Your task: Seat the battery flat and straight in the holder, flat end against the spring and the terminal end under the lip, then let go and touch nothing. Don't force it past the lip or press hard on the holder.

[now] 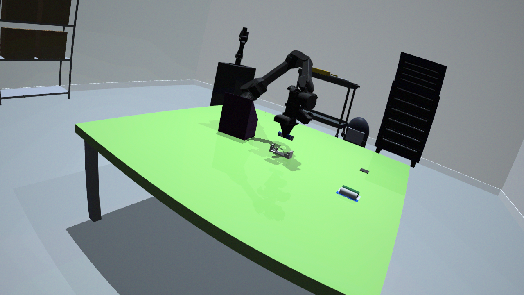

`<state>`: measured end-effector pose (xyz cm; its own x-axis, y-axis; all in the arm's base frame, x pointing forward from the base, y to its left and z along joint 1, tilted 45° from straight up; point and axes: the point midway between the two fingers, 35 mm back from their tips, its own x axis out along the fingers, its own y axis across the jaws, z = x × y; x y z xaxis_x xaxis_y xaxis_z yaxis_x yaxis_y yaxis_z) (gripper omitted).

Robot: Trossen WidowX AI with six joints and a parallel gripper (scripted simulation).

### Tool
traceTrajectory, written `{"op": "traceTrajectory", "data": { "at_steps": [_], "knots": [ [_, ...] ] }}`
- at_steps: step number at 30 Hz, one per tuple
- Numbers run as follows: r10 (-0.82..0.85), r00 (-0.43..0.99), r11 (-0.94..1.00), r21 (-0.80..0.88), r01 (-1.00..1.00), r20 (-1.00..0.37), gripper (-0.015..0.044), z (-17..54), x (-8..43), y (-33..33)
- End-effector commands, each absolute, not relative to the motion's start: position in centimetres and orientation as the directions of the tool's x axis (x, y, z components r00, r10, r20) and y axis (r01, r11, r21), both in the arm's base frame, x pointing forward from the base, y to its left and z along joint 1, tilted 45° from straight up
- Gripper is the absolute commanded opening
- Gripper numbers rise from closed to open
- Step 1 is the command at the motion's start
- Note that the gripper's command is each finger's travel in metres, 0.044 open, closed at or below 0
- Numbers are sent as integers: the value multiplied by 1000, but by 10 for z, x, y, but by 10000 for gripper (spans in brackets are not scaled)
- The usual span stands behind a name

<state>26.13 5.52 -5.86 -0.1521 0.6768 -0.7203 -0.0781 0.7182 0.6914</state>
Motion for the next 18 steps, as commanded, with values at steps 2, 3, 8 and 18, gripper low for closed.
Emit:
{"op": "traceTrajectory", "data": {
  "at_steps": [2,3,8,18],
  "knots": [
    [676,-153,723,689,-51,-721,68,-61,262,54],
    [675,-147,724,688,-51,-722,68,-62,262,55],
    [675,-93,731,680,-50,-732,68,-71,263,60],
    [674,15,738,673,-48,-738,68,-84,262,72]
  ]
}}
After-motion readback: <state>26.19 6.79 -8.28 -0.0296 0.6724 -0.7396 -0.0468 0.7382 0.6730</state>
